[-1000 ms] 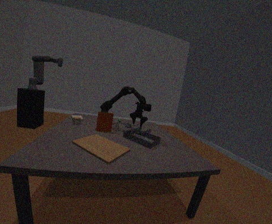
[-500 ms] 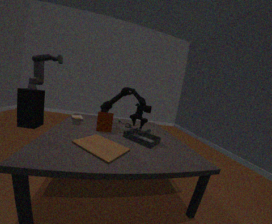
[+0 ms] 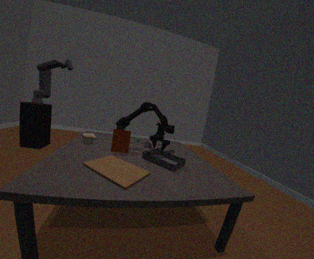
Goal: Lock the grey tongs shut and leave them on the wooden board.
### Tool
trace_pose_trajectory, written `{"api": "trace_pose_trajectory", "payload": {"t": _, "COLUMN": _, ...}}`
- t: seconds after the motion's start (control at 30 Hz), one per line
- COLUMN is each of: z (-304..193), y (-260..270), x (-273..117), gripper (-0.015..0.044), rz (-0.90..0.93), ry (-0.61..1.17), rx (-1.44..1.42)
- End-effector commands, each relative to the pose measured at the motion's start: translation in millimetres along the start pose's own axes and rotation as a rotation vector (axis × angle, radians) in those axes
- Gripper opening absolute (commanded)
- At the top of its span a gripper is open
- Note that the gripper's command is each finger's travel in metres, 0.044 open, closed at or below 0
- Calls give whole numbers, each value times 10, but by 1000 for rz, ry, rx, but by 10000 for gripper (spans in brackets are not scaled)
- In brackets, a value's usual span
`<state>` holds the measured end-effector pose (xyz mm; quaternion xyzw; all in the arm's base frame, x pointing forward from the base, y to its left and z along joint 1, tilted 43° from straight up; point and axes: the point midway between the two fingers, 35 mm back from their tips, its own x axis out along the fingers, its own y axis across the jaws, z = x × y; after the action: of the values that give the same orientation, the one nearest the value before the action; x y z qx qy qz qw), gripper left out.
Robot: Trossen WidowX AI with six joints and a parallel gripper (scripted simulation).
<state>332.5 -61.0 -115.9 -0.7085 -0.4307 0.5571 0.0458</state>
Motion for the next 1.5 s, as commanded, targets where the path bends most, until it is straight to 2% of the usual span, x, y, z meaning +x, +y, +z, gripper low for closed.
{"api": "trace_pose_trajectory", "payload": {"t": 0.0, "z": 19, "y": -27, "x": 117, "gripper": 440, "rz": -13, "ry": -4, "rx": 7}}
{"api": "trace_pose_trajectory", "payload": {"t": 1.2, "z": 30, "y": -78, "x": 619, "gripper": 440, "rz": -18, "ry": -2, "rx": 6}}
{"api": "trace_pose_trajectory", "payload": {"t": 1.27, "z": 12, "y": -56, "x": 579, "gripper": 387, "rz": -10, "ry": 1, "rx": 1}}
{"api": "trace_pose_trajectory", "payload": {"t": 1.47, "z": 12, "y": -56, "x": 579, "gripper": 347, "rz": -10, "ry": 1, "rx": 1}}
